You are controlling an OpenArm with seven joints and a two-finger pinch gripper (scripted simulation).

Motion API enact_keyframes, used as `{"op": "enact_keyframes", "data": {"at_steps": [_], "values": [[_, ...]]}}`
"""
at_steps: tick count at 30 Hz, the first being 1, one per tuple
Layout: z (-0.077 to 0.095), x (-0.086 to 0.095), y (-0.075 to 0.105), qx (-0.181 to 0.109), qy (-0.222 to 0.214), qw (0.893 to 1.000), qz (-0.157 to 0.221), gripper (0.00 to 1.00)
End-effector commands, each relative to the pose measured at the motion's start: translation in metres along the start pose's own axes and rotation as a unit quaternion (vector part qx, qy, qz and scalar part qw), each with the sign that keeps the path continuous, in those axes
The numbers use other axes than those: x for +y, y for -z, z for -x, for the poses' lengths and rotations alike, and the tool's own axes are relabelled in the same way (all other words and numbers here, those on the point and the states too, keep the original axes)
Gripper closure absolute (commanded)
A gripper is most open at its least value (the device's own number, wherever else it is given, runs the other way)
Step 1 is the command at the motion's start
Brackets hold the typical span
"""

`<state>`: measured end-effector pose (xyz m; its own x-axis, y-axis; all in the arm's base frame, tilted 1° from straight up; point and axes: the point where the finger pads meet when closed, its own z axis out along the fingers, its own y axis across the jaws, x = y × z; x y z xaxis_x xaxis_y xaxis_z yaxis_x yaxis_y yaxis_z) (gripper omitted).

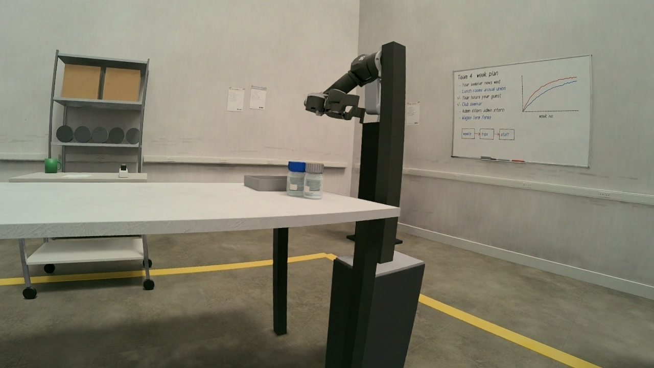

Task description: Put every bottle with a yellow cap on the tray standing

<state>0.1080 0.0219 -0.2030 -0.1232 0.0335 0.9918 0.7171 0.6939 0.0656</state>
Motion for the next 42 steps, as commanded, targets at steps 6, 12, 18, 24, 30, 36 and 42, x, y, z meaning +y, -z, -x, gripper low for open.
{"op": "enact_keyframes", "data": {"at_steps": [6, 12, 18, 24, 30, 36, 42], "values": [[-0.001, 0.000, 0.000, 0.000, 0.002, 1.000, 0.000, 0.00], [-0.001, 0.000, 0.000, 0.000, 0.002, 1.000, 0.000, 0.00], [0.002, 0.001, 0.005, -0.018, 0.011, 1.000, 0.000, 0.58], [0.016, 0.006, 0.033, -0.126, 0.066, 0.990, -0.002, 0.58], [0.023, 0.008, 0.046, -0.179, 0.093, 0.979, -0.003, 0.58], [0.025, 0.010, 0.059, -0.215, 0.106, 0.971, -0.005, 0.58], [0.032, 0.016, 0.096, -0.321, 0.154, 0.935, -0.009, 0.58]]}}
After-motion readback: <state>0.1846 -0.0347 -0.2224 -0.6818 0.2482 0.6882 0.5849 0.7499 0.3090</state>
